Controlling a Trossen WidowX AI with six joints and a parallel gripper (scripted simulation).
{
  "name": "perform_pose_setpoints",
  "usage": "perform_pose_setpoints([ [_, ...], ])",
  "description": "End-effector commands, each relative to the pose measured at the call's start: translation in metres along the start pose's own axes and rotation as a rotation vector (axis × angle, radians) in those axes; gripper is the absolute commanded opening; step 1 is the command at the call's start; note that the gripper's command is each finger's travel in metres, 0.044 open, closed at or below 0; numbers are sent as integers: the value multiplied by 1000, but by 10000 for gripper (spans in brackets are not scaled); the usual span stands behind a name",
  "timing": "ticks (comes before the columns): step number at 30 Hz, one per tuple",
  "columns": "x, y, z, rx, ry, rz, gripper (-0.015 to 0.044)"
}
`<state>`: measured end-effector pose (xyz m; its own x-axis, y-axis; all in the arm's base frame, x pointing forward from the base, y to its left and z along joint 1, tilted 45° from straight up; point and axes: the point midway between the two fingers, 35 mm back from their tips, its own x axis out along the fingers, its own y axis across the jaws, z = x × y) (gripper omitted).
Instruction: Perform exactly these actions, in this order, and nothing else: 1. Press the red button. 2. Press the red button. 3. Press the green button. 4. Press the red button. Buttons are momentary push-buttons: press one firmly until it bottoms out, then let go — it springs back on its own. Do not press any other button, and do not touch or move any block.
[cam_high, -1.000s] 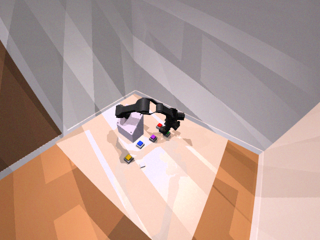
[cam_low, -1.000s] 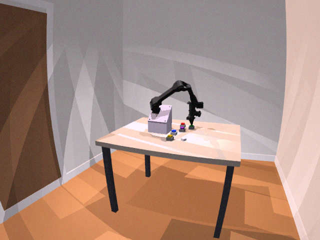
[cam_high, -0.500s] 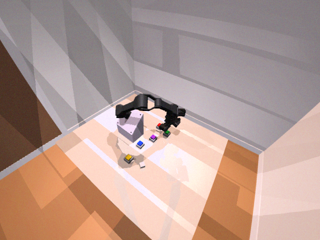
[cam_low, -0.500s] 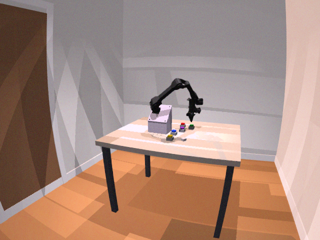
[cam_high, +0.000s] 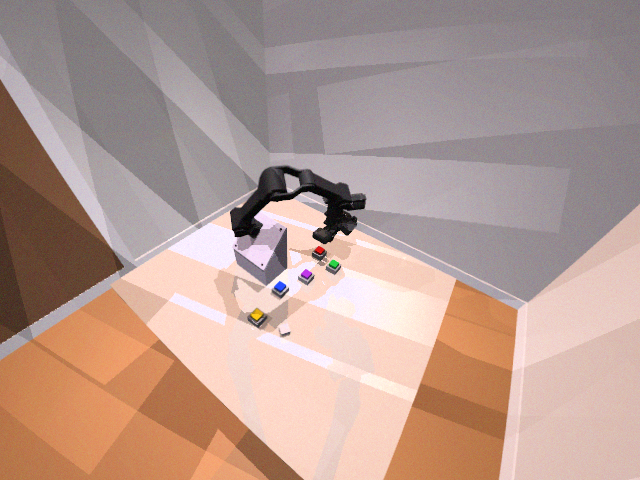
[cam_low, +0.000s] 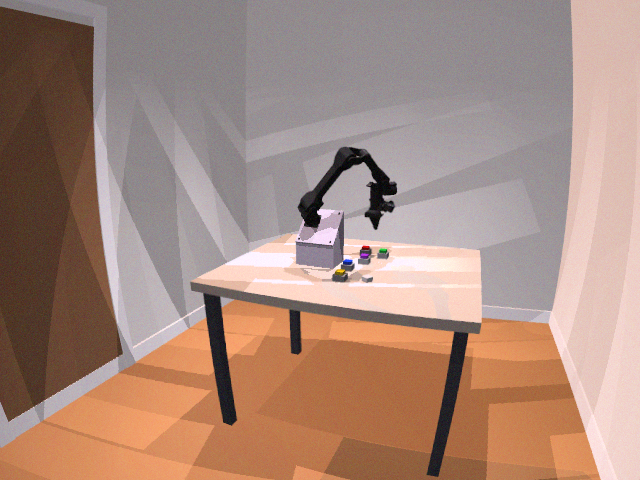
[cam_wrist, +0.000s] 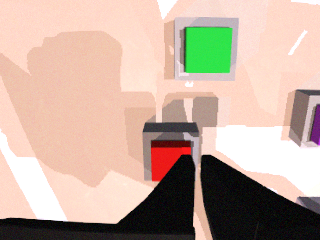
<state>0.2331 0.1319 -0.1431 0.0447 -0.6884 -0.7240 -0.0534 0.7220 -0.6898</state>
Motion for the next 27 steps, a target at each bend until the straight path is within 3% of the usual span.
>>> perform_pose_setpoints([
  [1,0,10,-50,-13,-1,-7,20],
  [7,3,10,-49,-13,-1,-6,20],
  [12,62,8,-50,-12,-2,-9,20],
  [27,77,8,-49,-12,-2,-9,20],
])
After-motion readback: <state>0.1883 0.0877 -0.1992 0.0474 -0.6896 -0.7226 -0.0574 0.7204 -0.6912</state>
